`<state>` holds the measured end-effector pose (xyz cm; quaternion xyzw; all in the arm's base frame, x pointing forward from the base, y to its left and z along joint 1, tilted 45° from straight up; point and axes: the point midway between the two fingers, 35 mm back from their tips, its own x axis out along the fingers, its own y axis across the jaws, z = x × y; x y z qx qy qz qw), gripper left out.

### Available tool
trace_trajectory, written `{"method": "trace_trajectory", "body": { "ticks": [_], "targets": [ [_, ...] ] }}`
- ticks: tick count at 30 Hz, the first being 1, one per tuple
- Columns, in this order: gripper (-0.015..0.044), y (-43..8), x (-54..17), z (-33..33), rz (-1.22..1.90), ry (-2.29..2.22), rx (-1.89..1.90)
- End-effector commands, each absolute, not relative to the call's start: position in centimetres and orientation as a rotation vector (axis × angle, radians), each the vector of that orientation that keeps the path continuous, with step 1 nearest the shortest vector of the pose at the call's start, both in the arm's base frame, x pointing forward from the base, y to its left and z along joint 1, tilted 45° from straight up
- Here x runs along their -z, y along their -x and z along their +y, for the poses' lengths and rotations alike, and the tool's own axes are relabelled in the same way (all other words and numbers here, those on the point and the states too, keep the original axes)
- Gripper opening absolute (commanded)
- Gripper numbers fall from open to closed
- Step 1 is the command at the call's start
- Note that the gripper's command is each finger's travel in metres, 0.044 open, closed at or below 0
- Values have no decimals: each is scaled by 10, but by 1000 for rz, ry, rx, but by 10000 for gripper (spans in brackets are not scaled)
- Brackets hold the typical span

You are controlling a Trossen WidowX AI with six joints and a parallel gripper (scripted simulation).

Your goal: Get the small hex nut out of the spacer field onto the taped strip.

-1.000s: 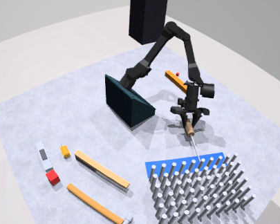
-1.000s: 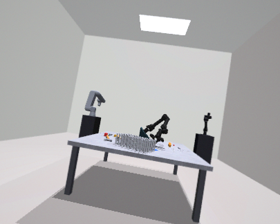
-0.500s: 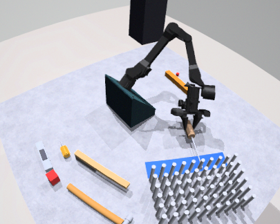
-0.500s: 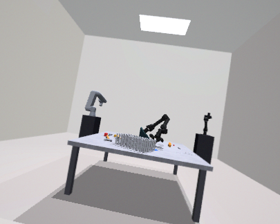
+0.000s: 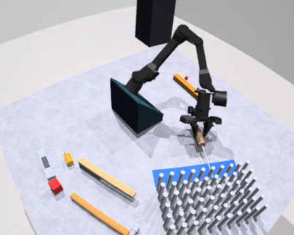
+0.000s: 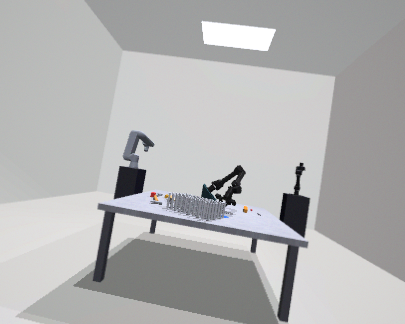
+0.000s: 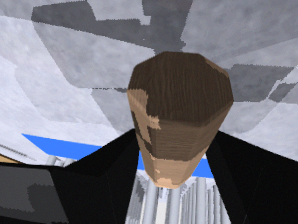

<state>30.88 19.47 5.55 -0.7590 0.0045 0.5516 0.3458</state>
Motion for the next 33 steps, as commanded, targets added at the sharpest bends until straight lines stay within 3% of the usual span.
{"method": "trace_trajectory", "body": {
  "ticks": [1, 33],
  "targets": [
    [0, -313, -55, 194, 9, 1972, -1427],
    [0, -334, -47, 189, 9, 1974, -1425]
  ]
}}
